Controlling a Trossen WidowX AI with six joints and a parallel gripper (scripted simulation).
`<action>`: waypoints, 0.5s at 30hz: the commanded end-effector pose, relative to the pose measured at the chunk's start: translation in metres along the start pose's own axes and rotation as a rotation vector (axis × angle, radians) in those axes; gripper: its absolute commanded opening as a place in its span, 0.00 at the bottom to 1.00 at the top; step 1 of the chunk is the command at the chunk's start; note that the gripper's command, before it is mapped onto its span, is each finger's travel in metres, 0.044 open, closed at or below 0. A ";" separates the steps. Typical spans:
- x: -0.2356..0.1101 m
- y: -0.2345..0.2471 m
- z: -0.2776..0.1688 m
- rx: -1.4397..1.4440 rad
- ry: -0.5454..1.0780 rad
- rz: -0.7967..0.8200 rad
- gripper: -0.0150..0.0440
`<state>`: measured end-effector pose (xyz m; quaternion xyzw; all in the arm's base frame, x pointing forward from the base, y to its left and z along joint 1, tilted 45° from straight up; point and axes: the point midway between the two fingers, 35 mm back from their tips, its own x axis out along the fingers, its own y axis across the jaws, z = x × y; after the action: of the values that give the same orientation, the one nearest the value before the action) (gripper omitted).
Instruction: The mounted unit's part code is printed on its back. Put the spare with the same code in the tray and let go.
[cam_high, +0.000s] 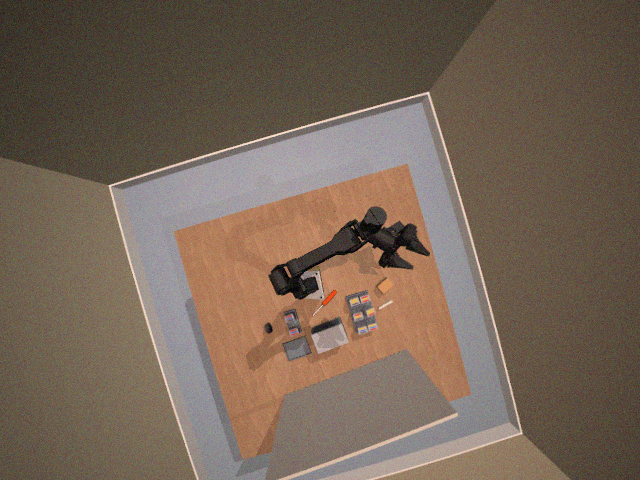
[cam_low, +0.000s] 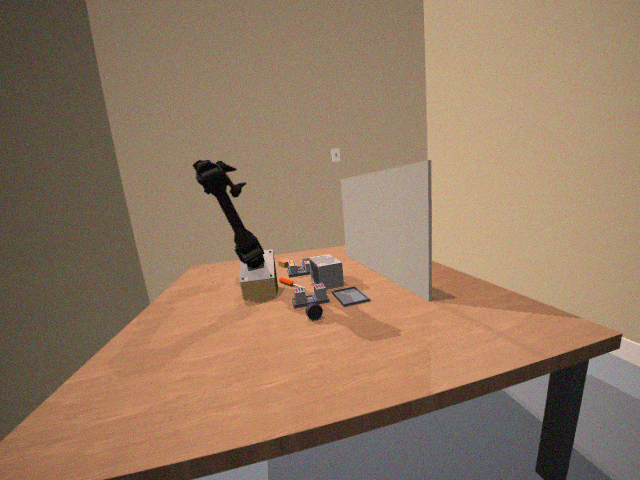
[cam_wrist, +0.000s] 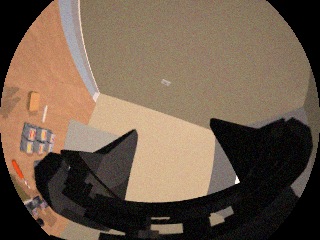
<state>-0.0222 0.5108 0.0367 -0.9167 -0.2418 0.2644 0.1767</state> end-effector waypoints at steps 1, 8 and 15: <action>0.046 0.026 -0.037 0.179 0.026 0.135 1.00; 0.121 0.109 -0.107 0.552 0.126 0.422 1.00; 0.160 0.211 -0.177 0.943 0.326 0.713 1.00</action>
<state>0.2319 0.4225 0.0198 -0.8359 0.1679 0.2699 0.4475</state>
